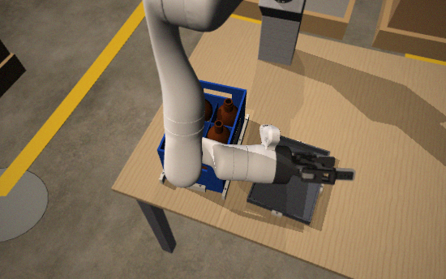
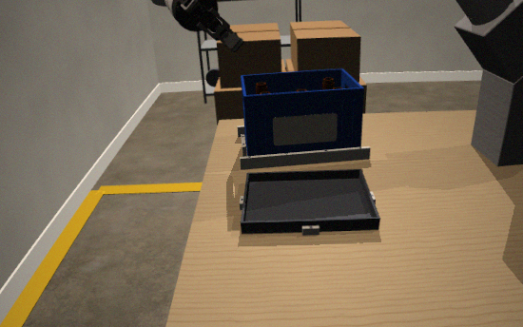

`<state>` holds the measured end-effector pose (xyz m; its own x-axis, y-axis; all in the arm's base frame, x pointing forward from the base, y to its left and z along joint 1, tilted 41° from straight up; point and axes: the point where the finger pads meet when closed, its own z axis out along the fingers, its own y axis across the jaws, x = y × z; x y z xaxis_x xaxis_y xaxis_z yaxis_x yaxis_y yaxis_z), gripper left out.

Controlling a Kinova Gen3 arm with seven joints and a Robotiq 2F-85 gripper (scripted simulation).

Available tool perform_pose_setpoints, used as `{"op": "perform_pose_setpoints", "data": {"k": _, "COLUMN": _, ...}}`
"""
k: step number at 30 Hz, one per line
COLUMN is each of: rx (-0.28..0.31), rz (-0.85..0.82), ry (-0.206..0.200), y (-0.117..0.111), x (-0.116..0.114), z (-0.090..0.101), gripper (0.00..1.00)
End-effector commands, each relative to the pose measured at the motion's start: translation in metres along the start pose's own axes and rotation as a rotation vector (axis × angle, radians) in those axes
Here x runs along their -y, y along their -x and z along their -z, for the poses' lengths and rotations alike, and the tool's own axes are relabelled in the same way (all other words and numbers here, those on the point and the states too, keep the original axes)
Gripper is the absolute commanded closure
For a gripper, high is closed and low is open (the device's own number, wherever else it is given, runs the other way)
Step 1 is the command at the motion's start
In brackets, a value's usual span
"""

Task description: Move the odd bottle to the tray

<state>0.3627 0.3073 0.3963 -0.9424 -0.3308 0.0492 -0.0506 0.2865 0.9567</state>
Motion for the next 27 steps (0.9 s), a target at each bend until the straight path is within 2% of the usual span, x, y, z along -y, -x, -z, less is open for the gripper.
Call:
{"op": "perform_pose_setpoints", "data": {"k": 1, "rx": 0.0, "rz": 0.002, "ry": 0.0, "y": 0.0, "x": -0.001, "z": 0.0, "gripper": 0.0}}
{"op": "perform_pose_setpoints", "data": {"k": 20, "rx": 0.003, "rz": 0.0, "ry": 0.0, "y": 0.0, "x": 0.0, "z": 0.0, "gripper": 0.0}}
{"op": "perform_pose_setpoints", "data": {"k": 24, "rx": 0.03, "rz": -0.022, "ry": -0.002, "y": 0.004, "x": 0.003, "z": 0.003, "gripper": 0.0}}
{"op": "perform_pose_setpoints", "data": {"k": 27, "rx": 0.079, "rz": -0.062, "ry": -0.005, "y": 0.012, "x": 0.009, "z": 0.008, "gripper": 0.0}}
